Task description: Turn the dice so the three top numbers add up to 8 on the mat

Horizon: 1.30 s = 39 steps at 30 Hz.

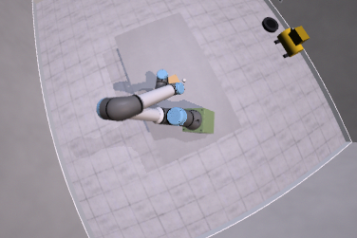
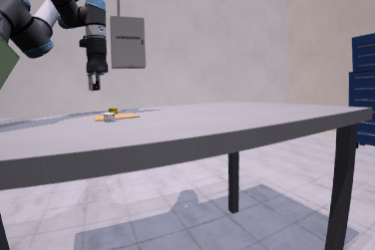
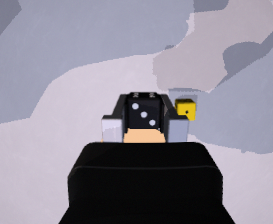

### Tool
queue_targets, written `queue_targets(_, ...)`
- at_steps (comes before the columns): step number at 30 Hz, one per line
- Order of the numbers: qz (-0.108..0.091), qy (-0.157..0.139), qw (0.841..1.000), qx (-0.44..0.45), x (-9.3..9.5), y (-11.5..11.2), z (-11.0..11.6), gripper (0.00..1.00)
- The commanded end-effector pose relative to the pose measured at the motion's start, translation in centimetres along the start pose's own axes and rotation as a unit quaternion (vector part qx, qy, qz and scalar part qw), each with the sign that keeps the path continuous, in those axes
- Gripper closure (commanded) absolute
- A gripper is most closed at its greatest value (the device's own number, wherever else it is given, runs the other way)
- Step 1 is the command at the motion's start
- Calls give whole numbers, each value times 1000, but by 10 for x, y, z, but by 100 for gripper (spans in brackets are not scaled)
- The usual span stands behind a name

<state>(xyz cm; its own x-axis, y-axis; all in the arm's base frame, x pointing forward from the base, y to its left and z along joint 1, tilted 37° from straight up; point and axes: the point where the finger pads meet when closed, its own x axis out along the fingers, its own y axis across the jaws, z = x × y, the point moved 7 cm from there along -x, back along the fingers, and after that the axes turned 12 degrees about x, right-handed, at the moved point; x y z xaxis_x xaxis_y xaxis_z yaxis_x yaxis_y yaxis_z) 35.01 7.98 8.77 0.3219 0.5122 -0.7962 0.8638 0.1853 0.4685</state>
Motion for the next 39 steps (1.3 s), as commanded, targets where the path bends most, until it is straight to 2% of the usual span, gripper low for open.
queue_targets(1,0,0,1000,0,-1,0,0,51)
queue_targets(7,0,0,1000,1,-1,0,0,51)
queue_targets(12,-1,-1,999,32,-1,-1,11,51)
queue_targets(15,-2,-2,993,115,-2,-6,41,51)
queue_targets(20,-1,-2,982,188,-3,-12,67,51)
queue_targets(27,0,0,955,297,-5,-26,105,51)
queue_targets(39,0,0,953,302,-5,-26,107,51)
